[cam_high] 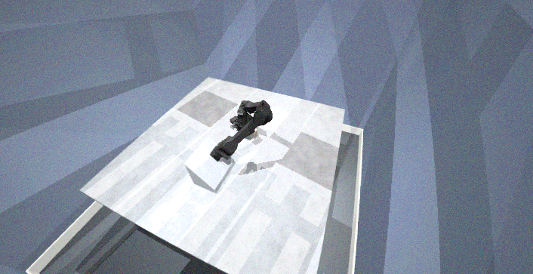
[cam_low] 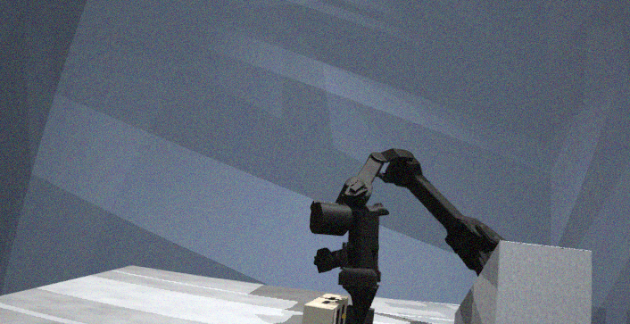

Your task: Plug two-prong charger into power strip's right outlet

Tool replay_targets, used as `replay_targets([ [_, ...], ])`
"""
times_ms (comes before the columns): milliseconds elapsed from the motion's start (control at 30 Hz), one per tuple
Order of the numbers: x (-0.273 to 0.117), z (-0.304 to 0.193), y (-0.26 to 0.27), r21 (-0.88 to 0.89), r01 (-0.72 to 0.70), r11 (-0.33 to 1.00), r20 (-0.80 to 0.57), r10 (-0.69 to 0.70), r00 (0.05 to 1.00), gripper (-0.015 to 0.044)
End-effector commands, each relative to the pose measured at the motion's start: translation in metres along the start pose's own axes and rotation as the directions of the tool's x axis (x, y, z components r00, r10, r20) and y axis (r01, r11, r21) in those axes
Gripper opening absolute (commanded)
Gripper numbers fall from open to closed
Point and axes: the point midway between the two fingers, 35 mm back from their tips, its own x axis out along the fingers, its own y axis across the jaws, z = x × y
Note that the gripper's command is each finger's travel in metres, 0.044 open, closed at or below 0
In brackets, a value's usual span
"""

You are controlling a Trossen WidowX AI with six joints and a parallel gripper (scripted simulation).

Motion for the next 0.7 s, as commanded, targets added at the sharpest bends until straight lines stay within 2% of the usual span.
replay_targets([
  [0, -0.0004, 0.0021, -0.0008, -0.003, 0.005, 1.0, 0.003, -0.005, 1.0, 0.0],
  [667, -0.0009, 0.0099, -0.0009, -0.003, 0.005, 1.0, 0.003, -0.005, 1.0, 0.0],
])
